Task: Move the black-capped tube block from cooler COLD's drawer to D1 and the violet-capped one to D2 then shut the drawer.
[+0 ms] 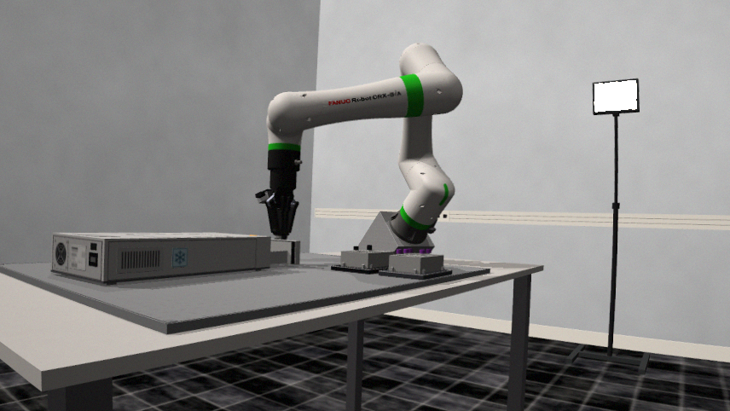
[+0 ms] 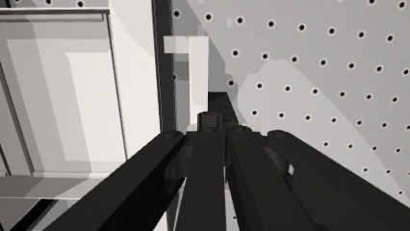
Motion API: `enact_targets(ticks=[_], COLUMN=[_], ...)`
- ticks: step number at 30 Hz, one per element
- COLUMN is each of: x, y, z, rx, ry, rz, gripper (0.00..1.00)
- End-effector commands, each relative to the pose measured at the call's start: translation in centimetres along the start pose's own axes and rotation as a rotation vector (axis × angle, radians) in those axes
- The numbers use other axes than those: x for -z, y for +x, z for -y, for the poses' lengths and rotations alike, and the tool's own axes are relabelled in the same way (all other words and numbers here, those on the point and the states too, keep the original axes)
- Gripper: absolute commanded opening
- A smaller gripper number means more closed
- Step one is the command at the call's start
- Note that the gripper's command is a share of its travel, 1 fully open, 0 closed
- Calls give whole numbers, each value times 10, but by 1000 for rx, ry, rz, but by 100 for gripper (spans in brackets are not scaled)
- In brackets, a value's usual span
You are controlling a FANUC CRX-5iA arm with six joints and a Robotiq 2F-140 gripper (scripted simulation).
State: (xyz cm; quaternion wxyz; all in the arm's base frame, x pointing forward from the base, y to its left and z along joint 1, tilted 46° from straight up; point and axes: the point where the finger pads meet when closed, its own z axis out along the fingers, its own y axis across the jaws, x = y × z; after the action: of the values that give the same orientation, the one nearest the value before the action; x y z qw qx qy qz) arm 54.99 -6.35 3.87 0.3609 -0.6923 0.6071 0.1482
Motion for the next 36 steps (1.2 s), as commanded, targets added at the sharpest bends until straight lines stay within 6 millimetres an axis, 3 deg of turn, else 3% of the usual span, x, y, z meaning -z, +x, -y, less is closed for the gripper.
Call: enact_targets(ticks=[1, 36], x=[1, 1], y=[0, 0], z=[4, 45], rx=[0, 0], ry=[1, 1], rz=[-1, -1], gripper=[10, 10])
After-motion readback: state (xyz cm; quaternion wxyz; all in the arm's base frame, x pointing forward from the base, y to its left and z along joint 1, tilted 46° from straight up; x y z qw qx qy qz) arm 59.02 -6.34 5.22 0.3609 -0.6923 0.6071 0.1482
